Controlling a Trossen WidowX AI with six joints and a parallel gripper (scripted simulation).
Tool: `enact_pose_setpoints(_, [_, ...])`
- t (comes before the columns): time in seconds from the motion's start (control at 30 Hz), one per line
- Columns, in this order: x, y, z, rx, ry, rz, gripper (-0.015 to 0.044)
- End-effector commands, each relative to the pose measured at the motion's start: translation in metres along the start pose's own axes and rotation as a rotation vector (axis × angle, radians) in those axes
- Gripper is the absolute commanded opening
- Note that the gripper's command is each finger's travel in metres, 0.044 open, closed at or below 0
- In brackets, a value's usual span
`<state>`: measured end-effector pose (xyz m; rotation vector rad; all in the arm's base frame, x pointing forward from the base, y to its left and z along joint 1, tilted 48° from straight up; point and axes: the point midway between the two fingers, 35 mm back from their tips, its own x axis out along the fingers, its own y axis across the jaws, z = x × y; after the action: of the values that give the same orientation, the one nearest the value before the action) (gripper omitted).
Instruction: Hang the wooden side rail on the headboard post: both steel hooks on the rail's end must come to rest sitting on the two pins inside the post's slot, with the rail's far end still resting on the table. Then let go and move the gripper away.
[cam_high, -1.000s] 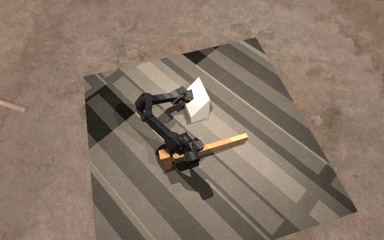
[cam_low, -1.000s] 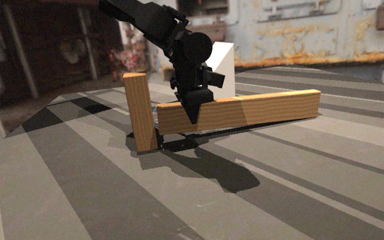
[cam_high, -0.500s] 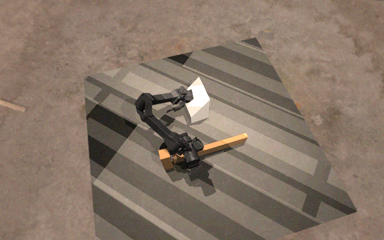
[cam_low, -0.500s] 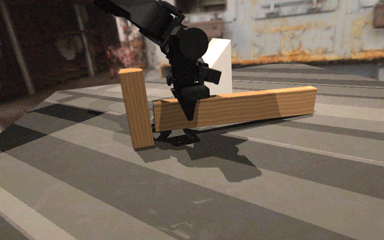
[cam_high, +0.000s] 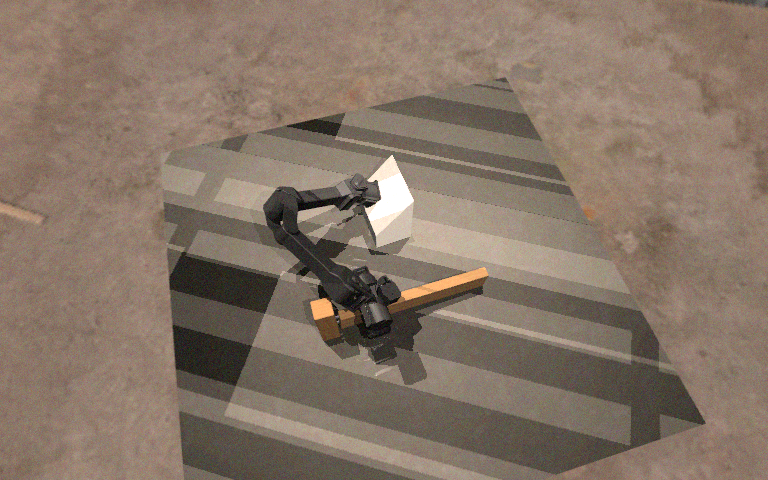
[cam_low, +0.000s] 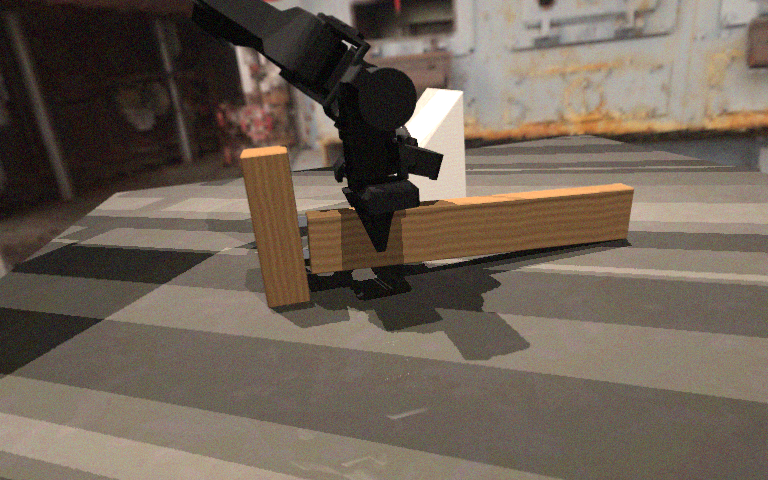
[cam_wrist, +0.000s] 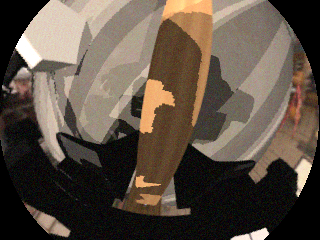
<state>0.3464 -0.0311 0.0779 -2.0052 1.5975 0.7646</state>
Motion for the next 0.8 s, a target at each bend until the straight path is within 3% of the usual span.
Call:
enact_pose_setpoints(0.0, [-0.0041,-0.0015,-0.0020,-0.004,0.004,-0.012,0.0000])
enact_pose_setpoints(0.77, [-0.0035,-0.0008,-0.0044,-0.004,0.004,-0.012,0.0000])
